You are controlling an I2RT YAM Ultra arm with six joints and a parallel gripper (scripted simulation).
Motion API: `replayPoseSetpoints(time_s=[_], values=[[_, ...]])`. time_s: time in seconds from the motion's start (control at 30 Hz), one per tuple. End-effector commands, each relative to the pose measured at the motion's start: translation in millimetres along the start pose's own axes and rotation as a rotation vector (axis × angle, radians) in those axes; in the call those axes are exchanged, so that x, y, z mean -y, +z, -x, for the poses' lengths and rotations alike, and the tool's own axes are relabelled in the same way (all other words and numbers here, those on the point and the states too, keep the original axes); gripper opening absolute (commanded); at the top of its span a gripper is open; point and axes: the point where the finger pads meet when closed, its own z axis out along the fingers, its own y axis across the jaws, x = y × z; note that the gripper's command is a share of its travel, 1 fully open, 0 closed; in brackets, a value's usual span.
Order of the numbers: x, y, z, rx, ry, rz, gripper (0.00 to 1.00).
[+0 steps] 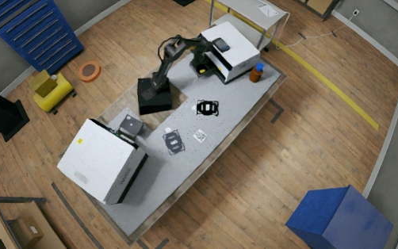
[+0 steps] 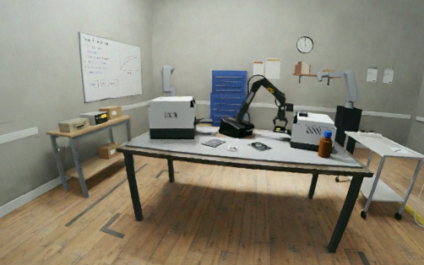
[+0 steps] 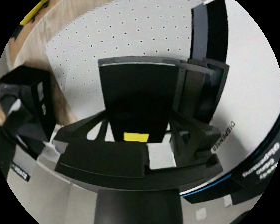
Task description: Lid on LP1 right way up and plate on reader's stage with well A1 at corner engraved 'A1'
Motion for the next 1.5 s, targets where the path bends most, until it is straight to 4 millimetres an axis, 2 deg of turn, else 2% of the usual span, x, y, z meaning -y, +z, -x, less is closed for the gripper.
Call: replayPoseSetpoints(time_s=[0.0,0.57,0.8,1.47], values=[[3,-3,1,0.008,0.000,-0.012,0.85],[3,-2,1,0.015,0.001,-0.013,0.85],[9,-17,0,0.017,0.003,-0.038,0.85],[12,-23,3,0.020,0.004,-0.055,0.85]])
